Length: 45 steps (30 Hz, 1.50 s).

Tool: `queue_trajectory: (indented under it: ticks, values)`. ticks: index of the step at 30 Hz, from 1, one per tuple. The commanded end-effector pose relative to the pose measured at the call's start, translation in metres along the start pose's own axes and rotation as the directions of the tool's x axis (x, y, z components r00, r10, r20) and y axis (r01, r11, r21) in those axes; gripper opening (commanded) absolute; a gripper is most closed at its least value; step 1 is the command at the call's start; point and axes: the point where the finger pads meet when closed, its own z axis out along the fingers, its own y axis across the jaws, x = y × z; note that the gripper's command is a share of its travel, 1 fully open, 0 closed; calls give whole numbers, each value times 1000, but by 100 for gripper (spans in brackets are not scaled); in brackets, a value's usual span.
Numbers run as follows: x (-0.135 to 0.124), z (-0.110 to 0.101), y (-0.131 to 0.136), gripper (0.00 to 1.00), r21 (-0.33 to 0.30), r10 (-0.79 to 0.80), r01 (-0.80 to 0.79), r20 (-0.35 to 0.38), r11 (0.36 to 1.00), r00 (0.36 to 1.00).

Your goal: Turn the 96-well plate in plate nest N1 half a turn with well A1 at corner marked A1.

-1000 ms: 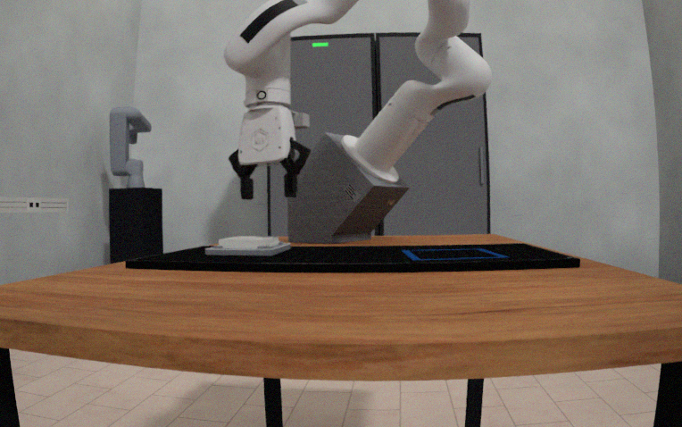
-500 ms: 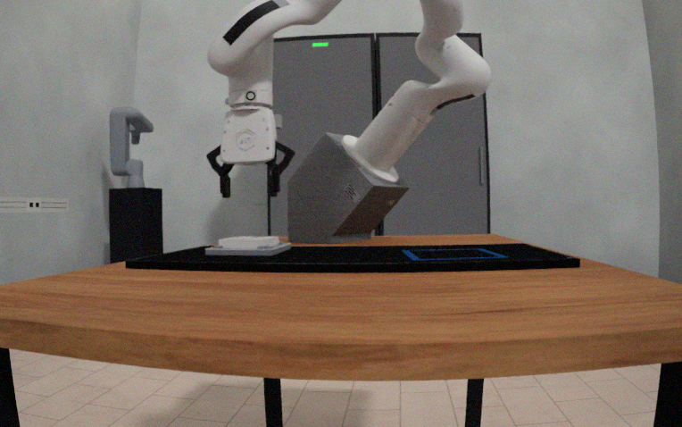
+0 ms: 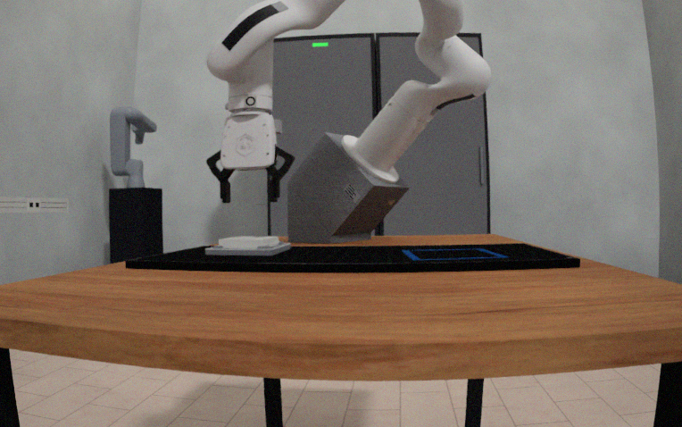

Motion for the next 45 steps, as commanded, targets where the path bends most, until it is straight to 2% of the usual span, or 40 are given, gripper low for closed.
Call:
queue_trajectory:
  ticks: [1, 32, 45]
  values:
    - [-1, 4, 0, 100, 1, -1, 1, 2, 1000, 1000]
    - [-1, 49, 0, 100, 1, -1, 1, 2, 1000, 1000]
    - [-1, 50, 0, 100, 1, -1, 1, 2, 1000, 1000]
